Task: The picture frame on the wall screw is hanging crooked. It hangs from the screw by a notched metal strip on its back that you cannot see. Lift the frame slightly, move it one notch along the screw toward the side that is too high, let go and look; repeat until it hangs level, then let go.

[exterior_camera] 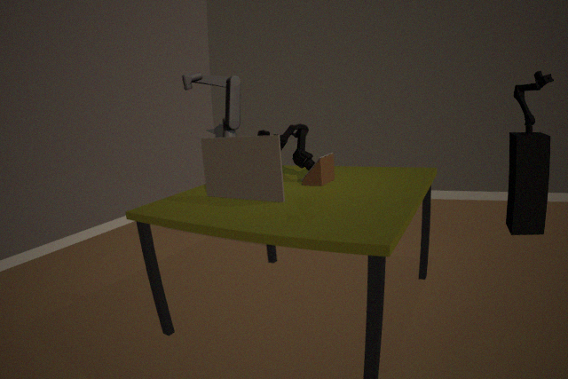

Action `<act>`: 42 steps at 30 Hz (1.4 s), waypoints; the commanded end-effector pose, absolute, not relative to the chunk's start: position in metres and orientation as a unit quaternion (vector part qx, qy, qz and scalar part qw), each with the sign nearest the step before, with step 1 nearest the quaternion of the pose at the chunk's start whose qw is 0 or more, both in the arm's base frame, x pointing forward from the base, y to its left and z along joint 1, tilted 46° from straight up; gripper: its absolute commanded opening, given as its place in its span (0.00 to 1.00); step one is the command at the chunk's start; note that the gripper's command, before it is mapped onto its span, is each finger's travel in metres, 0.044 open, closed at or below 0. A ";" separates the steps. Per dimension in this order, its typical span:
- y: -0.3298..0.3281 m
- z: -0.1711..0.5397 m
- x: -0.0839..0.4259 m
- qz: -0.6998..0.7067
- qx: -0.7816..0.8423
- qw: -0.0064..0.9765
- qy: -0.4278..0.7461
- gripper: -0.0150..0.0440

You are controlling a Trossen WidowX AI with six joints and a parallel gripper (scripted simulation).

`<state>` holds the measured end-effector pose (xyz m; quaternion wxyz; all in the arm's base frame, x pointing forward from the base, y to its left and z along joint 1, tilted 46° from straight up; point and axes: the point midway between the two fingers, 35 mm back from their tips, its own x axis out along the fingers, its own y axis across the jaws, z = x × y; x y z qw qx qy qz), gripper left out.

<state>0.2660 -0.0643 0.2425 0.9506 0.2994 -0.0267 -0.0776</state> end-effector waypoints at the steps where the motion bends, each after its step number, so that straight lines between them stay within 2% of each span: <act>1: -0.069 0.246 0.286 -0.079 0.302 0.950 -0.027 0.69; 8: -0.076 0.242 0.335 -0.079 0.302 0.950 -0.028 0.69; 26: -0.076 0.241 0.338 -0.079 0.302 0.950 -0.028 0.69; 42: -0.081 0.243 0.362 -0.078 0.302 0.950 -0.029 0.69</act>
